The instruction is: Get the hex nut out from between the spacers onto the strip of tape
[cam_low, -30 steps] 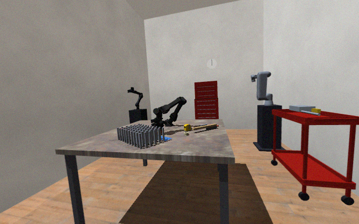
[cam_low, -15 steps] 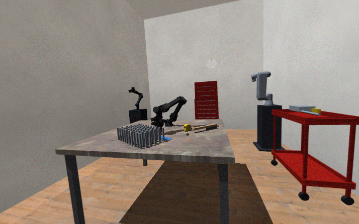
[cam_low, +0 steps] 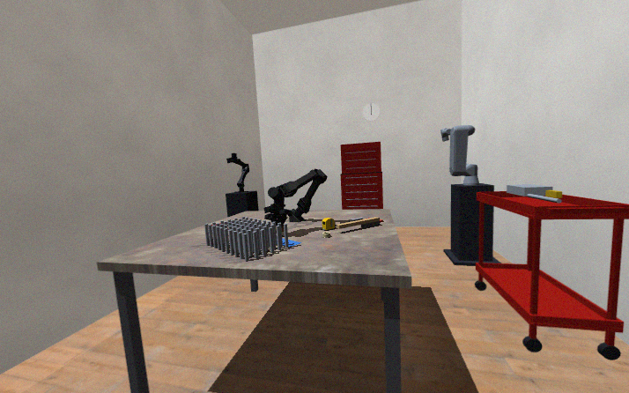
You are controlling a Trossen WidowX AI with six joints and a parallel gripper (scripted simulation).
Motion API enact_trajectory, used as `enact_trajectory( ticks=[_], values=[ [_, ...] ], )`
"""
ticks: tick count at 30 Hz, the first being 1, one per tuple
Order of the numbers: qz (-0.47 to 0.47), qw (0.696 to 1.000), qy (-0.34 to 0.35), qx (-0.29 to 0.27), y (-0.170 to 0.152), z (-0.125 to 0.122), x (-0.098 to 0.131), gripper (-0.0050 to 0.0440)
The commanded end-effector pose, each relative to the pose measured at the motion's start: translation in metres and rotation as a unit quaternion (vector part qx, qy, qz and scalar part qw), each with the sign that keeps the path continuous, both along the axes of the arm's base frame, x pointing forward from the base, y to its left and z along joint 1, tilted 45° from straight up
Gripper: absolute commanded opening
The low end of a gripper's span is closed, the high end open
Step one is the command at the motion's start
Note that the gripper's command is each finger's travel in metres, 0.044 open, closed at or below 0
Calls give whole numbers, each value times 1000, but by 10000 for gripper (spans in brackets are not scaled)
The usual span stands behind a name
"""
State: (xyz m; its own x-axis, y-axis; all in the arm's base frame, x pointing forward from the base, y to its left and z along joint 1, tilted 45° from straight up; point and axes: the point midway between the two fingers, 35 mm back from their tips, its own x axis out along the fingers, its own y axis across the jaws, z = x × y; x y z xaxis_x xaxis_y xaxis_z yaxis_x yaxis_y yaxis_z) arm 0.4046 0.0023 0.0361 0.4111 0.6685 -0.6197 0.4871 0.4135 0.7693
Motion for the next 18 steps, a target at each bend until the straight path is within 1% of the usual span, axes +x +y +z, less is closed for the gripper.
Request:
enact_trajectory(
  ticks=[1, 4, 7, 10, 18],
  values=[
    [-5, 1000, -17, -7, -8, 8, 8, -50],
    [-5, 1000, -16, -6, -9, 7, 9, -50],
    [-4, 1000, -24, -8, -9, 14, 10, -50],
    [-5, 1000, -24, -8, -9, 14, 11, -50],
    [-8, 1000, -7, -5, -4, 1, 4, -50]
  ],
)
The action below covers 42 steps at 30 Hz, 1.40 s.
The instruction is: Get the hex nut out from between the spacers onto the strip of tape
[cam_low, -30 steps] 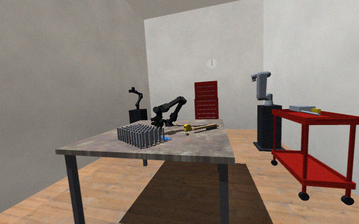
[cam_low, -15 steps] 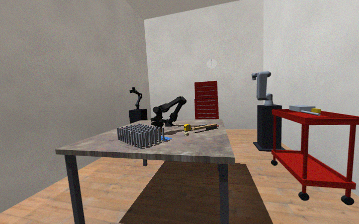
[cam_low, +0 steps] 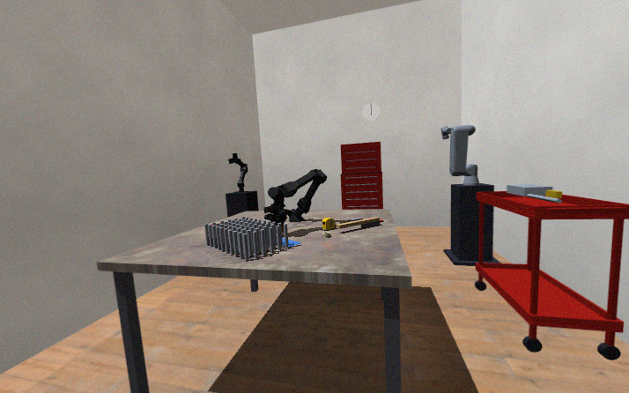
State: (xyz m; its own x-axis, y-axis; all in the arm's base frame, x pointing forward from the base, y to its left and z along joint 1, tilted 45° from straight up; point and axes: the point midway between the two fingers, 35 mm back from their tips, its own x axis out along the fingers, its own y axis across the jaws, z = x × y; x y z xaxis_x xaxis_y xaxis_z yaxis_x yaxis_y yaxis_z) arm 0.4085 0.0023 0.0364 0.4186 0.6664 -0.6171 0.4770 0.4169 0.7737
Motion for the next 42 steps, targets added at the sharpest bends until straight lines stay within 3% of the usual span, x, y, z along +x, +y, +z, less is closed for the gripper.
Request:
enact_trajectory(
  ticks=[1, 16, 21, 42],
  values=[
    [-9, 1000, 1, -2, -4, -1, -1, -50],
    [-7, 1000, 3, -1, 4, -9, -1, -50],
    [-5, 1000, -13, -3, 4, 1, 5, -50],
    [-5, 1000, -11, -4, 4, -1, 3, -50]
  ],
)
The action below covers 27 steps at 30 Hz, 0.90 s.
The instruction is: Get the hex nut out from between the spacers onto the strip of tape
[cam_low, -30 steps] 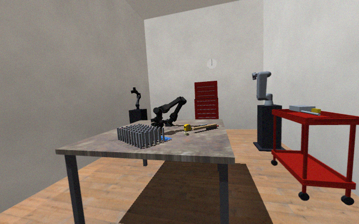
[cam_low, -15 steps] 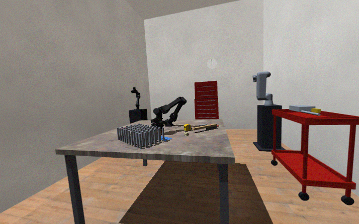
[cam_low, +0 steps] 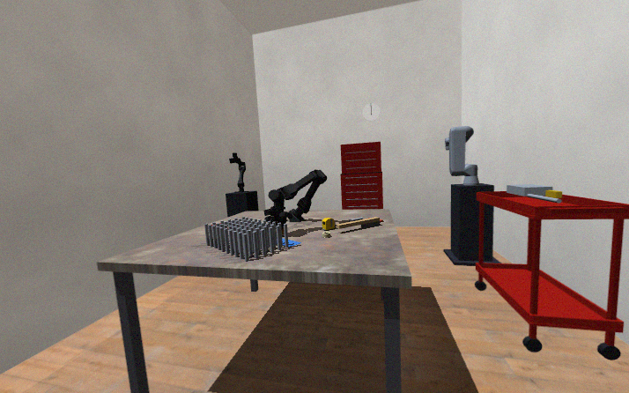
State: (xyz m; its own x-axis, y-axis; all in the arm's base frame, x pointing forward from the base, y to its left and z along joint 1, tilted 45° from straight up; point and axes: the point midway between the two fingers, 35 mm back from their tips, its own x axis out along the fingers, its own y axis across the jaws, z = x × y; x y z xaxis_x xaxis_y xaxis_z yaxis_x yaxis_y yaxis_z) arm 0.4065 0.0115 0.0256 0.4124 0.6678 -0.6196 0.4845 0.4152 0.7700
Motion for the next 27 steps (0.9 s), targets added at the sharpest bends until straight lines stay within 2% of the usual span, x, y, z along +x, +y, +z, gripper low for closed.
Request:
enact_trajectory(
  ticks=[1, 27],
  values=[
    [-6, 1000, -15, -5, -6, 9, 5, -50],
    [-9, 1000, -14, -5, -4, 8, -1, -50]
  ],
)
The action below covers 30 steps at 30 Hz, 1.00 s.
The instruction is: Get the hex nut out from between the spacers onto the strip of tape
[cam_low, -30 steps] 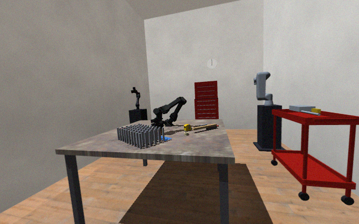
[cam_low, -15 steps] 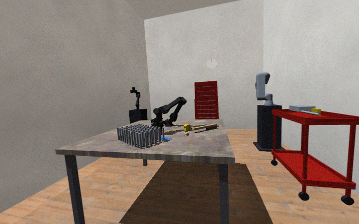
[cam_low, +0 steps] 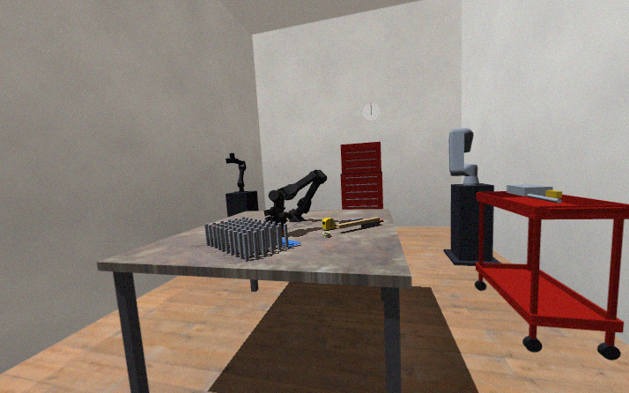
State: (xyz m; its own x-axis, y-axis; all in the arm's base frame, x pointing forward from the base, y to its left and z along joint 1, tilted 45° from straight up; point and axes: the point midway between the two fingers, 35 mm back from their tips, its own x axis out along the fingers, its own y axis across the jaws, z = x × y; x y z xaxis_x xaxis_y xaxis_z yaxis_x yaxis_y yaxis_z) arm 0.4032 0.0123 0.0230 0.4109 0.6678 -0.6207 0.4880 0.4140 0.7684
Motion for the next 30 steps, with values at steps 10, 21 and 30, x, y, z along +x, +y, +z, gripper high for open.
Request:
enact_trajectory(
  ticks=[10, 21, 30],
  values=[
    [-6, 1000, -16, -5, 1, 12, 0, -50],
    [-4, 1000, -15, -4, 10, 17, -12, -50],
    [-2, 1000, -14, -2, 14, 20, -21, -50]
  ],
)
